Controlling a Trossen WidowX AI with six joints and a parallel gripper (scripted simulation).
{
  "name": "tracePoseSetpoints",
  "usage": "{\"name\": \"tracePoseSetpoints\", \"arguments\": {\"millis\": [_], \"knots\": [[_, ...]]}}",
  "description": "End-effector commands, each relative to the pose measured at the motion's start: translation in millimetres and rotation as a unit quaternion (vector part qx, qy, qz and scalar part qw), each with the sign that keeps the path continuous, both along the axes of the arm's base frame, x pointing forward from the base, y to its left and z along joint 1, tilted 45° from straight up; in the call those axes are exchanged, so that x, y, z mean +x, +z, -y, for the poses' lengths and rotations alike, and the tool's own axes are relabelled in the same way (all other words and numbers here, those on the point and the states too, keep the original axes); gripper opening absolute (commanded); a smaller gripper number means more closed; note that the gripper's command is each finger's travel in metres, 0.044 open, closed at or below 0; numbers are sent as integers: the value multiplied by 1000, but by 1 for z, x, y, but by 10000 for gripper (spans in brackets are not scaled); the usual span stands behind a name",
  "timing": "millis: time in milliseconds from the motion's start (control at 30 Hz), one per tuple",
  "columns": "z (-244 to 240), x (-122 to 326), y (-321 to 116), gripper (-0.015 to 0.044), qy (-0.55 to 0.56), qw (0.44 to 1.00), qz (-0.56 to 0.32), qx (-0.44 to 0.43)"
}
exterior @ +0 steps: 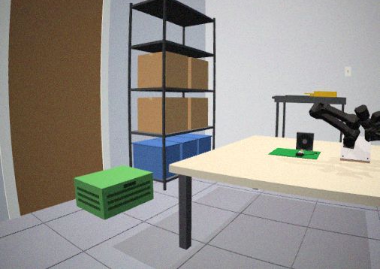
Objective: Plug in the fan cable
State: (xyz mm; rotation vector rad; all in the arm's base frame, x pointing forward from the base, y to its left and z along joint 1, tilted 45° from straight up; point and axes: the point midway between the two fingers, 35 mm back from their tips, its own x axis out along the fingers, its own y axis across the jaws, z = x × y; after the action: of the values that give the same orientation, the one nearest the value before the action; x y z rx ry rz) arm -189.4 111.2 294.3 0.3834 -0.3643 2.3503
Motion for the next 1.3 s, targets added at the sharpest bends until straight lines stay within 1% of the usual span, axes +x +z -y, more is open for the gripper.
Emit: {"name": "tracePoseSetpoints", "arguments": {"millis": [0, 33, 100, 233, 400, 567, 767, 1033, 1267], "knots": [[0, 0, 0, 426, 0, 1000, 0, 0], [0, 0, 0, 440, 0, 1000, 0, 0], [0, 0, 0, 440, 0, 1000, 0, 0], [-11, 1, 0, 335, -32, 999, 32, 18], [-51, 12, -4, 210, -135, 977, 150, 66], [-92, 33, -10, 210, -223, 935, 263, 85], [-135, 73, -19, 210, -304, 865, 390, 78], [-182, 157, -36, 210, -383, 758, 528, 7], [-195, 248, -56, 210, -409, 663, 621, -84]]}}
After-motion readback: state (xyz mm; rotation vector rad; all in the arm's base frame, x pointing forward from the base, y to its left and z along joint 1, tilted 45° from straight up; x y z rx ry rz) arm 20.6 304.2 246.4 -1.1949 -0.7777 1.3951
